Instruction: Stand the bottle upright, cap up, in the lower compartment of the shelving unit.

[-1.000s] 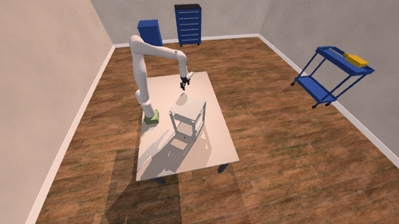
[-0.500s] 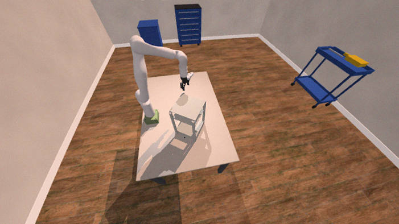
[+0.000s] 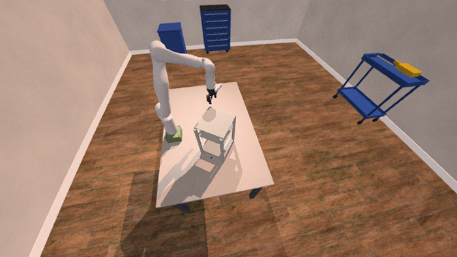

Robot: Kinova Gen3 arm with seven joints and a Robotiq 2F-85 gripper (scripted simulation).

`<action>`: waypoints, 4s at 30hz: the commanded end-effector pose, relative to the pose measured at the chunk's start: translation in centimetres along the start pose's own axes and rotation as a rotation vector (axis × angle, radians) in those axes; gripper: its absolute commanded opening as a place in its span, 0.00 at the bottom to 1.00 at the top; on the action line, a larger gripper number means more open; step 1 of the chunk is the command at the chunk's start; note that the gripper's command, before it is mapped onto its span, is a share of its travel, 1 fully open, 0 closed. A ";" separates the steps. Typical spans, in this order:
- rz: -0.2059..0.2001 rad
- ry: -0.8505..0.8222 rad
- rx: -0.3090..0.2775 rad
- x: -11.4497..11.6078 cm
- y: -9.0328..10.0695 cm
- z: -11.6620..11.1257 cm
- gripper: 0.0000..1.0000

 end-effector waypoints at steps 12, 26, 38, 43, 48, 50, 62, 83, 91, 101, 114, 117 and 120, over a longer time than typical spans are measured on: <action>-0.001 0.005 -0.015 0.1 0.0 0.0 1.00; -0.001 0.008 -0.022 0.1 -0.1 0.0 1.00; -0.001 0.009 -0.024 0.1 -0.1 0.0 1.00; -0.001 0.009 -0.024 0.1 -0.1 0.0 1.00; -0.001 0.009 -0.024 0.1 -0.1 0.0 0.78; -0.001 0.009 -0.024 0.1 -0.1 0.0 0.78; 0.008 0.003 0.007 0.1 -0.2 0.2 0.78; 0.039 -0.023 0.205 -0.1 -0.8 1.7 0.78; 0.055 -0.037 0.317 -0.2 -1.3 2.5 0.78; 0.076 -0.056 0.461 -0.5 -2.0 3.5 0.78; 0.116 -0.092 0.737 -0.9 -3.9 5.3 0.78; 0.122 -0.098 0.784 -0.9 -4.3 5.5 0.78; 0.126 -0.104 0.832 -1.0 -4.6 5.8 0.78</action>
Point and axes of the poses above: the point where the finger pads meet when closed, its own y axis back along the fingers, its own x axis across the jaws, z = x × y, the point moved 8 cm from there along y, back along the fingers, and after that the axes turned 1 degree about y, right-handed, at the moved point
